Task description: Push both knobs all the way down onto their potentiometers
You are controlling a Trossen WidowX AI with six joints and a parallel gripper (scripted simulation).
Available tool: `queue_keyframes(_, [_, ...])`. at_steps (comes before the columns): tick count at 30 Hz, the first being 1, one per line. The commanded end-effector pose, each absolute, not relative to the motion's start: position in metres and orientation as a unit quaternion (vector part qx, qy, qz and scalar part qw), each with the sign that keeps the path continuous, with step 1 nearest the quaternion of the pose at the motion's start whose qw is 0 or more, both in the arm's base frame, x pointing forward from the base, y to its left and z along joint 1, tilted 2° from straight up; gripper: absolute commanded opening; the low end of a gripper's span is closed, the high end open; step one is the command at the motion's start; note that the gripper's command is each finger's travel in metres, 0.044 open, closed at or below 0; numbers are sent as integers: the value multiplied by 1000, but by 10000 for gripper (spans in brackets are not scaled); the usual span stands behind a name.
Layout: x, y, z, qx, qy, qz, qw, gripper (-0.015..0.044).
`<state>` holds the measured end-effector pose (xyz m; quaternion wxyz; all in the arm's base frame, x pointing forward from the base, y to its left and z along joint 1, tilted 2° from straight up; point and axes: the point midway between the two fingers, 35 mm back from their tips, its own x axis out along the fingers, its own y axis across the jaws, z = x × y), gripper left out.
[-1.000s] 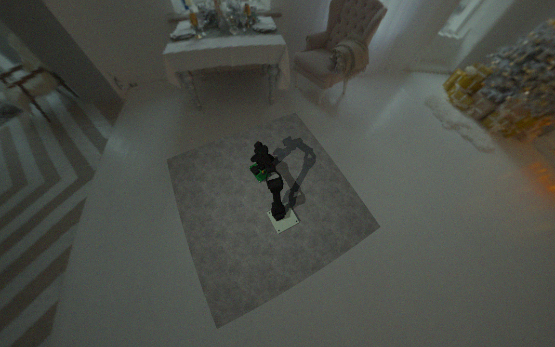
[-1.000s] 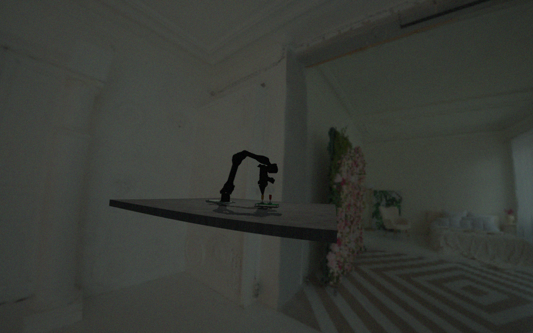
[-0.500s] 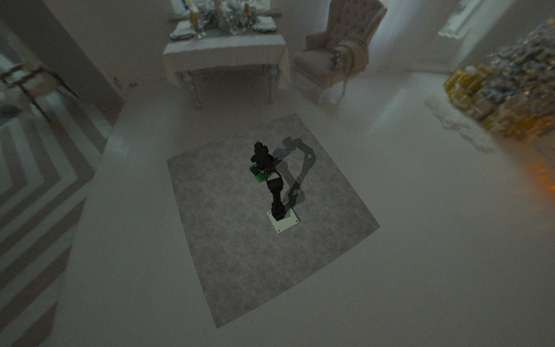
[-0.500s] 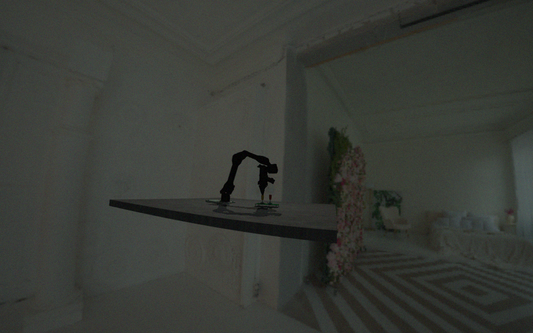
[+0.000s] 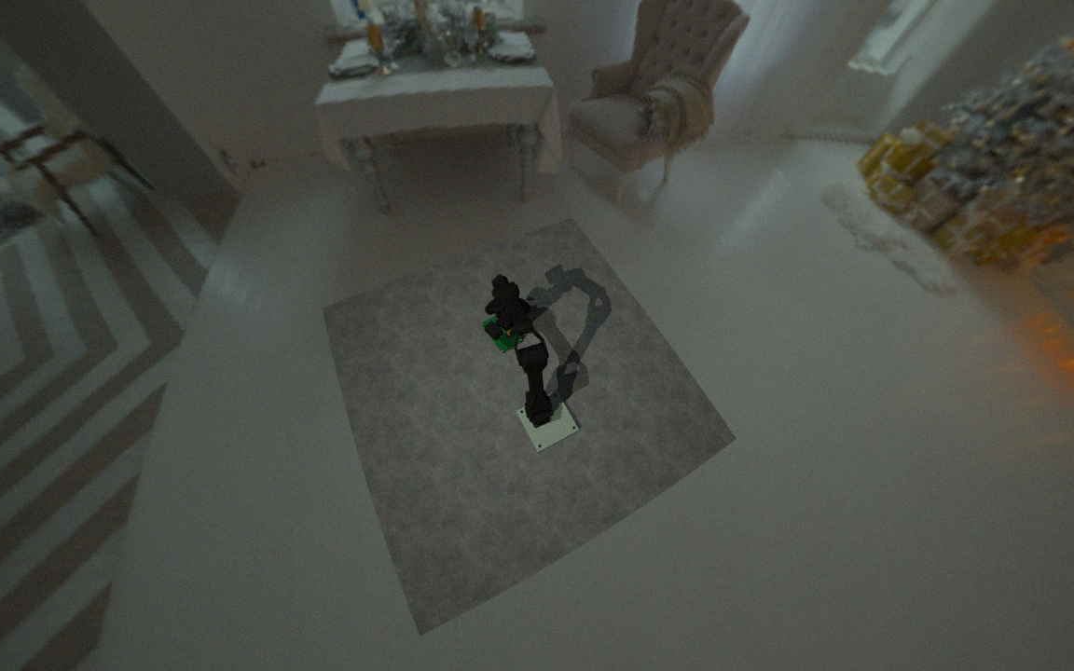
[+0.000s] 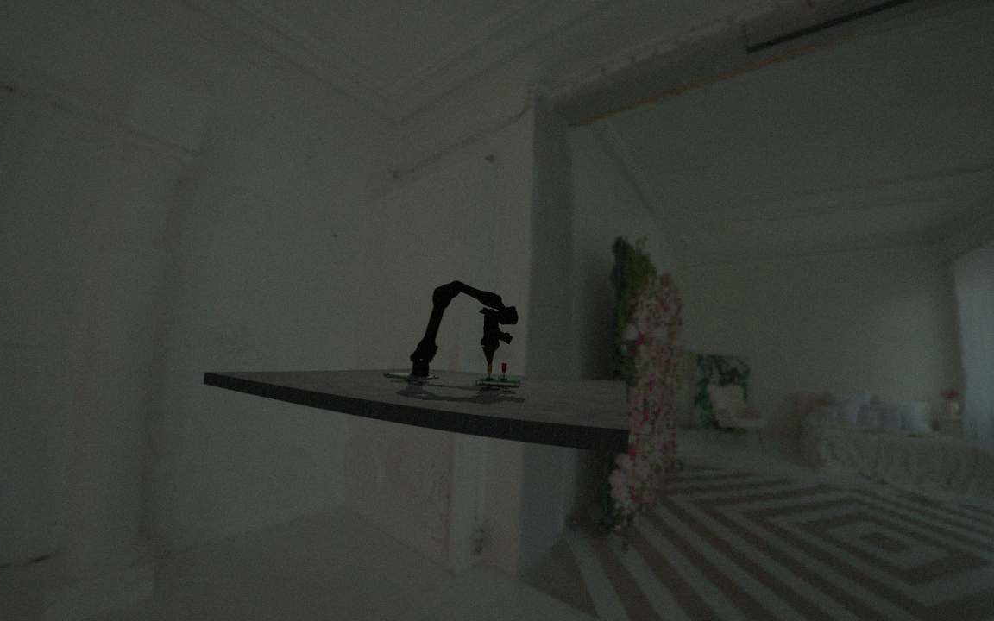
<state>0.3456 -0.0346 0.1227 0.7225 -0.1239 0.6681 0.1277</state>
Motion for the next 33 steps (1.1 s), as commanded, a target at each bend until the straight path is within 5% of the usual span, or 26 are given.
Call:
queue_keyframes(1, [347,-35,119,-124,670,125,722,0])
queue_keyframes(33, [347,-35,116,-124,670,125,722,0])
